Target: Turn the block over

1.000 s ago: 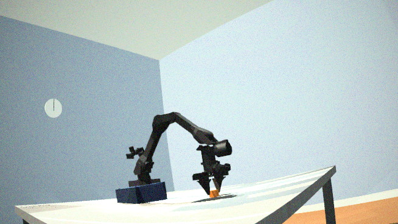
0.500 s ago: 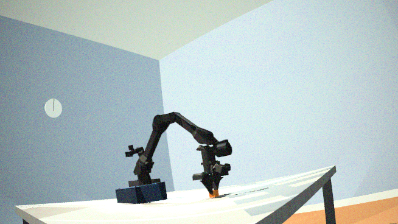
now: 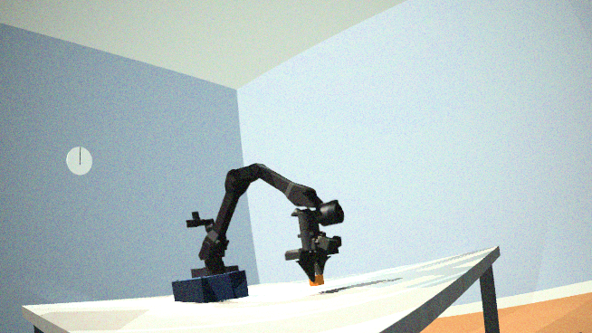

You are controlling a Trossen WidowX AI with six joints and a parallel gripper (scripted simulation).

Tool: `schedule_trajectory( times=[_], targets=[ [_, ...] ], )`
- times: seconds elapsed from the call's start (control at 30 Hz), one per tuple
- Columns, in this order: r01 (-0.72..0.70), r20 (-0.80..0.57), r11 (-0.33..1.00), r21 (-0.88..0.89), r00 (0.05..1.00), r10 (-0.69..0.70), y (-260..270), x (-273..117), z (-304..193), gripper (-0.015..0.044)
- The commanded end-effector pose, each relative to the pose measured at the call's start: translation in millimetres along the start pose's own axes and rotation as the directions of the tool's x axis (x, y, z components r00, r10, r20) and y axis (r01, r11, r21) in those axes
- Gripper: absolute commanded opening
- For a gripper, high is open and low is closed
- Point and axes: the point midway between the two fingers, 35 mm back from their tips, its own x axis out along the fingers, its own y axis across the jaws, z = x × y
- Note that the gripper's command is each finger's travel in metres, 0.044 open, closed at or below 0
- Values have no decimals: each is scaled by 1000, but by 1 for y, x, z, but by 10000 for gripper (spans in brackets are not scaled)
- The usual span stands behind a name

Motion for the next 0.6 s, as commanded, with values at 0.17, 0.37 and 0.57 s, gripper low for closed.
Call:
schedule_trajectory(
  times=[0.17, 0.37, 0.57],
  targets=[
    [-5, 73, 1000, -1, 997, 5, 1, -3, 4, 0],
    [-5, 159, 1000, -3, 987, 5, 2, 1, 5, 0],
    [-4, 244, 1000, -4, 970, 5, 2, 4, 6, 0]
  ],
)
